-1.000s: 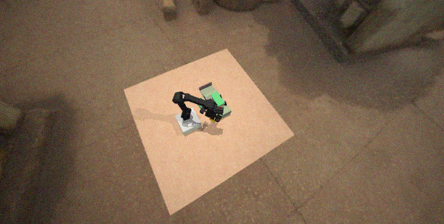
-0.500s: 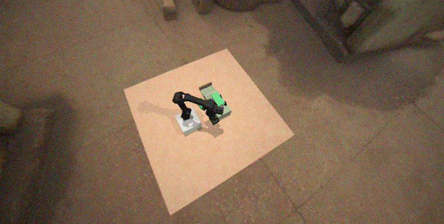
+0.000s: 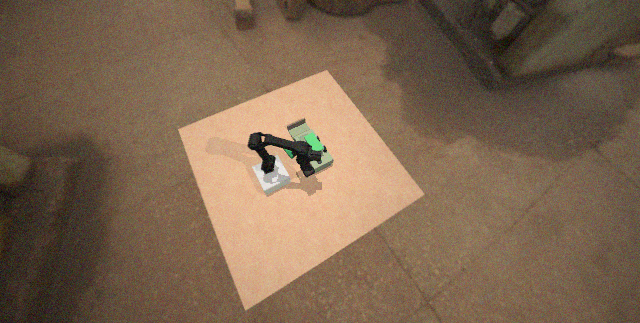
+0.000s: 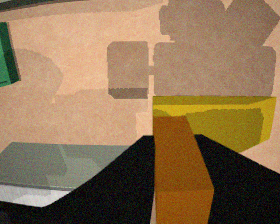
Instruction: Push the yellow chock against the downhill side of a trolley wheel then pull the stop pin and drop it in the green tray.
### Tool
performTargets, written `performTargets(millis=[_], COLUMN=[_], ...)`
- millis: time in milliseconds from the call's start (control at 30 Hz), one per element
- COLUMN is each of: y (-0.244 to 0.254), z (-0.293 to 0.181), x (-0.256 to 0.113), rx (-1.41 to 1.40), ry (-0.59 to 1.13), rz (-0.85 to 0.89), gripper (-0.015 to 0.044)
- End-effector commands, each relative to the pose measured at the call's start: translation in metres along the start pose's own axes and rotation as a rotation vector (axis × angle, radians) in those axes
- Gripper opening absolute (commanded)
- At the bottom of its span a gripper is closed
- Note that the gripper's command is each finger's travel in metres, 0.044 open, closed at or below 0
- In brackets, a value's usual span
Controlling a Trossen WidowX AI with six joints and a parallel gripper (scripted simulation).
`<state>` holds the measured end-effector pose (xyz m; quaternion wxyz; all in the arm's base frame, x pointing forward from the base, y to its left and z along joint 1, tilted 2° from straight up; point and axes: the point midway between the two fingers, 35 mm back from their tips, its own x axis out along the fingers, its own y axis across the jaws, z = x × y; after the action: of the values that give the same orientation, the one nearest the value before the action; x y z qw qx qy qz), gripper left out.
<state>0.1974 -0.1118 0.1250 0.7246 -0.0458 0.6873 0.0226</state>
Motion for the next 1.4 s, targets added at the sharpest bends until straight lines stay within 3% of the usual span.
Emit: performTargets(millis=[0,1367], y=[0.014,0.148], z=[0.003,0.036], x=[0.001,0.009], rx=[0.004,0.005], ry=[0.0,-0.003], rz=[-0.002,0.013], gripper=[0.0,0.0])
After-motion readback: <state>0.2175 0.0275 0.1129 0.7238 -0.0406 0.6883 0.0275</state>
